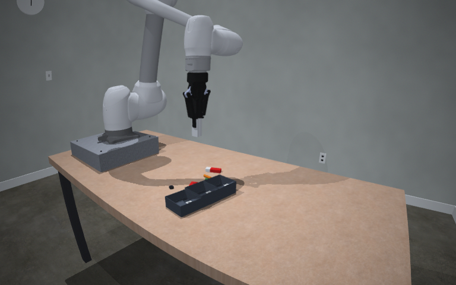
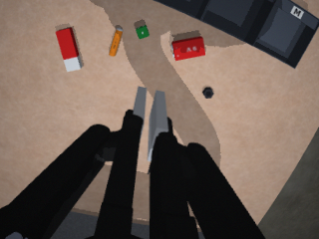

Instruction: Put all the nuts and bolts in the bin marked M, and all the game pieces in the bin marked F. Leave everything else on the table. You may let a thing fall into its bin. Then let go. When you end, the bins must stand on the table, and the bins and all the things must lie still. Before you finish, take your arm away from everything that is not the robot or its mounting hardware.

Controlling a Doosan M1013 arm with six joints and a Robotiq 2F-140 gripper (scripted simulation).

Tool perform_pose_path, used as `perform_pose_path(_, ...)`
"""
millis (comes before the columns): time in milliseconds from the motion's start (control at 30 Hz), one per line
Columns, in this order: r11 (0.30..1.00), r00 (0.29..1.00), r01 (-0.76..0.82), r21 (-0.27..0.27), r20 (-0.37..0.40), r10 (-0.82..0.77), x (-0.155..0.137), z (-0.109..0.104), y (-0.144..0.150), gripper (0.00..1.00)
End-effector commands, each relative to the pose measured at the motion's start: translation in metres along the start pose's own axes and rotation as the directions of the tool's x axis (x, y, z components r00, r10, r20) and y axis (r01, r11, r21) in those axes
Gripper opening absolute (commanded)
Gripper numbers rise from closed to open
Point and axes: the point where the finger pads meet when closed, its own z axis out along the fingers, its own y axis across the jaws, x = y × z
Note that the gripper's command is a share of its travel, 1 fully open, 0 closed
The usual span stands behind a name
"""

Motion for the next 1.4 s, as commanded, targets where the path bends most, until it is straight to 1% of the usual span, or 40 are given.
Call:
perform_pose_path(0,1.0,1.0,-0.002,0.0,-0.001,0.002,-0.001,0.0,0.0,0.05)
perform_pose_path(233,1.0,1.0,-0.002,0.0,-0.001,0.002,-0.001,0.0,0.0,0.05)
perform_pose_path(367,0.98,0.98,-0.2,0.0,-0.001,0.2,0.013,0.016,0.026,0.05)
perform_pose_path(500,0.928,0.928,-0.372,0.0,-0.001,0.372,0.026,0.032,0.051,0.05)
perform_pose_path(600,0.926,0.926,-0.377,0.0,-0.001,0.377,0.037,0.045,0.071,0.05)
perform_pose_path(667,0.926,0.926,-0.377,0.0,-0.001,0.377,0.037,0.045,0.071,0.05)
perform_pose_path(1167,0.926,0.926,-0.377,0.0,-0.001,0.377,0.087,0.106,0.167,0.05)
perform_pose_path(1233,0.926,0.926,-0.377,0.0,-0.001,0.377,0.087,0.106,0.167,0.05)
perform_pose_path(1267,0.926,0.926,-0.377,0.0,-0.001,0.377,0.091,0.11,0.174,0.05)
perform_pose_path(1367,0.926,0.926,-0.377,0.0,-0.001,0.377,0.091,0.113,0.174,0.05)
